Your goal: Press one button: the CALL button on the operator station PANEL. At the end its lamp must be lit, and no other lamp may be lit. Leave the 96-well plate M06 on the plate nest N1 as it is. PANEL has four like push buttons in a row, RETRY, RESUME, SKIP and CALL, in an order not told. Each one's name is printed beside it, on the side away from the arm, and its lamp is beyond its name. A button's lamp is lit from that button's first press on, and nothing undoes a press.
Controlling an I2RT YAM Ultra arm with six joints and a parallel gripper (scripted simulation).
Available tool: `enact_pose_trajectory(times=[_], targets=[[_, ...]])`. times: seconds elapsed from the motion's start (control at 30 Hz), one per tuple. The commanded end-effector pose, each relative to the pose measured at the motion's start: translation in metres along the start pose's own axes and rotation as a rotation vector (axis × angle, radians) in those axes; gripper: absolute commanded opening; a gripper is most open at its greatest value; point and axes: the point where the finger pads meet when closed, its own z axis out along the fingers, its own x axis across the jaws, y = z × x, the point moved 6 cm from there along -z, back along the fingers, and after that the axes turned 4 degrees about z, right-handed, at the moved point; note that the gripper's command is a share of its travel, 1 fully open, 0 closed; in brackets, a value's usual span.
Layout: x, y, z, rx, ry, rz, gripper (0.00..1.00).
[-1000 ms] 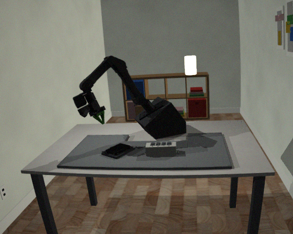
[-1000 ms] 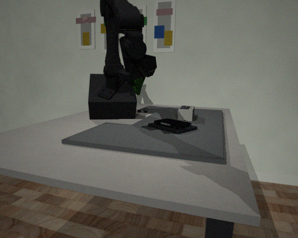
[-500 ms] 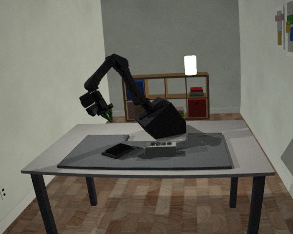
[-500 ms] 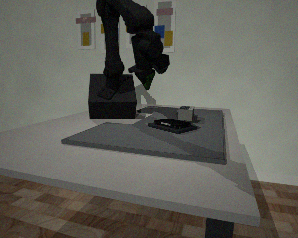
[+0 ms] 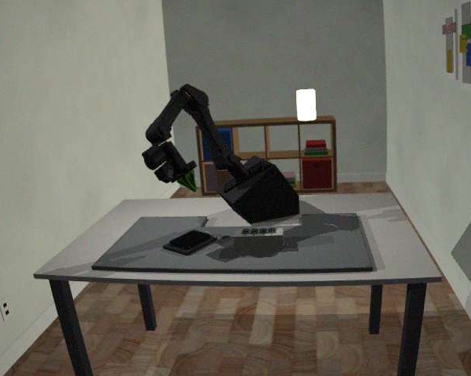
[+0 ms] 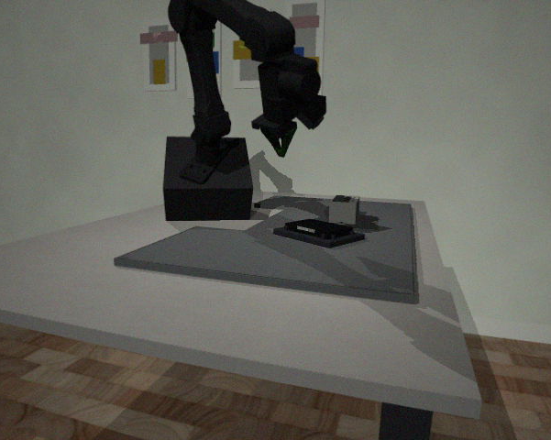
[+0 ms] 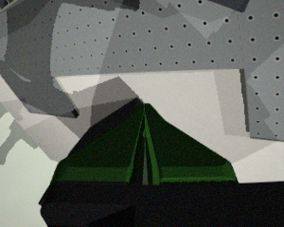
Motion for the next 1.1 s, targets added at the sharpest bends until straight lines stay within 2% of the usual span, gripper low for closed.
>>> enact_pose_trajectory(times=[0.0, 0.07, 0.13, 0.23, 0.27, 0.33, 0.4, 0.47, 0.53, 0.63, 0.67, 0.73, 0.8, 0.83, 0.93, 1.0, 1.07], targets=[[0.016, -0.012, -0.004, 0.006, -0.002, -0.047, 0.00], [0.024, -0.015, -0.002, -0.004, -0.002, -0.048, 0.00], [0.031, -0.022, 0.000, 0.027, 0.002, -0.102, 0.00], [0.035, -0.025, 0.001, 0.027, 0.001, -0.102, 0.00], [0.039, -0.019, -0.009, -0.005, 0.003, -0.135, 0.00], [0.045, -0.034, 0.004, 0.047, 0.003, -0.157, 0.00], [0.052, -0.038, 0.006, 0.034, 0.004, -0.158, 0.00], [0.058, -0.047, 0.007, 0.065, 0.003, -0.214, 0.00], [0.065, -0.053, 0.009, 0.057, 0.004, -0.214, 0.00], [0.072, -0.065, 0.012, 0.082, 0.001, -0.270, 0.00], [0.082, -0.048, 0.010, 0.047, -0.023, -0.273, 0.00], [0.092, -0.042, 0.018, 0.058, -0.074, -0.279, 0.00], [0.092, -0.042, 0.018, 0.058, -0.074, -0.279, 0.00], [0.096, -0.038, 0.020, 0.059, -0.090, -0.280, 0.00], [0.102, -0.030, 0.027, 0.059, -0.090, -0.281, 0.00], [0.110, -0.024, 0.033, 0.055, -0.139, -0.287, 0.00], [0.114, -0.018, 0.037, 0.055, -0.139, -0.288, 0.00]])
